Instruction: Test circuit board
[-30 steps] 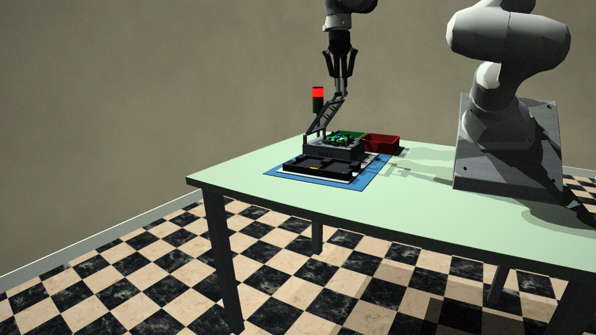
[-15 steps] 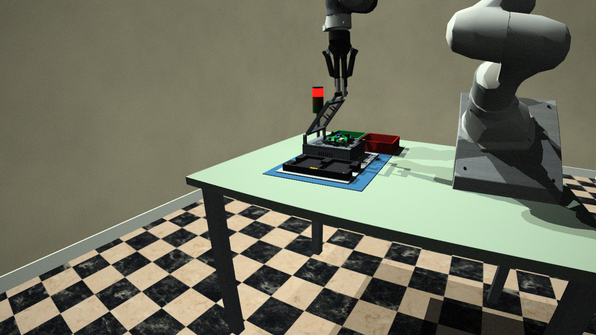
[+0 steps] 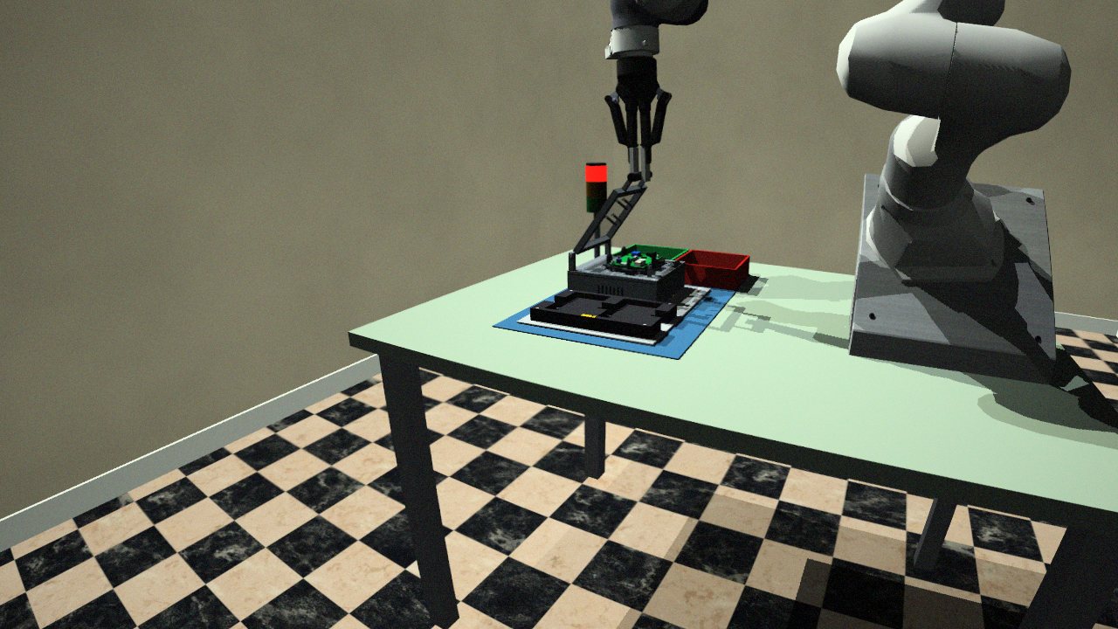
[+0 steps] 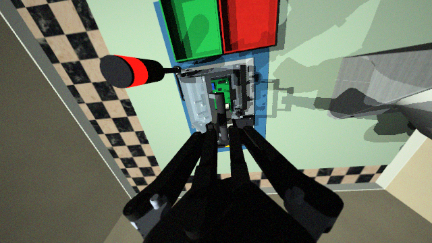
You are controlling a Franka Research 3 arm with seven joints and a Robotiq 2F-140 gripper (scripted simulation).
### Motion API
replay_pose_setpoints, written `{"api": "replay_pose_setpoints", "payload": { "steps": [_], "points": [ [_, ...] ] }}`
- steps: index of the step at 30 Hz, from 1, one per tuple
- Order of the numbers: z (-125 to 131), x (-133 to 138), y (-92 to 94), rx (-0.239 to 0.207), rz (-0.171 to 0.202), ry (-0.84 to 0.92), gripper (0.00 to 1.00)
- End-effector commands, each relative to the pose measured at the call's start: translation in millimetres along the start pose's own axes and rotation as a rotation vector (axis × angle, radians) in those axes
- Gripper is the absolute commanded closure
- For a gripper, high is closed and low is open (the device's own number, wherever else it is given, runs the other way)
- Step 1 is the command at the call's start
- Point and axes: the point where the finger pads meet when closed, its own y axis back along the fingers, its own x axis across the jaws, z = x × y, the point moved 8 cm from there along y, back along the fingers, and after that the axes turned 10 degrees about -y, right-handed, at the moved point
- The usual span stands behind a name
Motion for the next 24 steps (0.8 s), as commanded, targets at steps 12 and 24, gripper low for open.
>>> {"api": "replay_pose_setpoints", "payload": {
  "steps": [12,24],
  "points": [
    [0.5,-6.0,7.0,-0.002,-0.027,0.000,0.84],
    [0.5,-6.0,7.0,-0.002,-0.027,0.000,0.84]
  ]
}}
